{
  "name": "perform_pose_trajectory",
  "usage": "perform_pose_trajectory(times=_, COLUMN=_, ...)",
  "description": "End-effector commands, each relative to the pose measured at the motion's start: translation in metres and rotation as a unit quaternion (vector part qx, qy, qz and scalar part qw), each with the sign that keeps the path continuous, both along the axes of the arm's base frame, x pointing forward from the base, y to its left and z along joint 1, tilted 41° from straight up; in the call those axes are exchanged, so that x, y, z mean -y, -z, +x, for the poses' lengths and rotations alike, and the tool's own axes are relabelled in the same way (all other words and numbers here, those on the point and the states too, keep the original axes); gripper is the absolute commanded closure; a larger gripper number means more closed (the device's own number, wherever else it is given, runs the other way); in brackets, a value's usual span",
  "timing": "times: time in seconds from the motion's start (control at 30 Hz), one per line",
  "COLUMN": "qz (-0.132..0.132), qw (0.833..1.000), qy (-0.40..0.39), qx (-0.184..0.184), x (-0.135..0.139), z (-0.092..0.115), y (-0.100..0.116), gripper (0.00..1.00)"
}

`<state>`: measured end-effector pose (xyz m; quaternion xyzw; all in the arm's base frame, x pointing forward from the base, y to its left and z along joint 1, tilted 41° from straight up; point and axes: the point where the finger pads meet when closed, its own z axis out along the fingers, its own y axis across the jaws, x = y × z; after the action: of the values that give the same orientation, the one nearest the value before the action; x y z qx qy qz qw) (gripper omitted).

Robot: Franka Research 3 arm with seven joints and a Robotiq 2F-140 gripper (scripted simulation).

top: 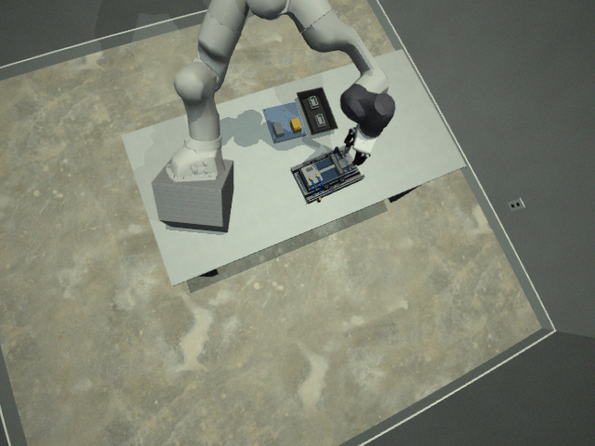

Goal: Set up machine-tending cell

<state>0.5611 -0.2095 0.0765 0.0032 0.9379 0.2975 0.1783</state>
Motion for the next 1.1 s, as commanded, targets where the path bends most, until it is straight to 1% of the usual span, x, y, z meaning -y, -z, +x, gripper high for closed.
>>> perform_pose_trajectory(times=0.0, qz=0.000, qw=1.000, qy=-0.001, qx=0.001, x=-0.0012, z=0.0013, y=-0.0001, gripper=0.60)
perform_pose_trajectory(times=0.6, qz=0.000, qw=1.000, qy=-0.001, qx=0.001, x=-0.0021, z=0.0019, y=0.0012, gripper=0.60)
perform_pose_trajectory(times=1.07, qz=0.000, qw=1.000, qy=-0.001, qx=0.001, x=-0.0057, z=0.0040, y=0.0060, gripper=0.60)
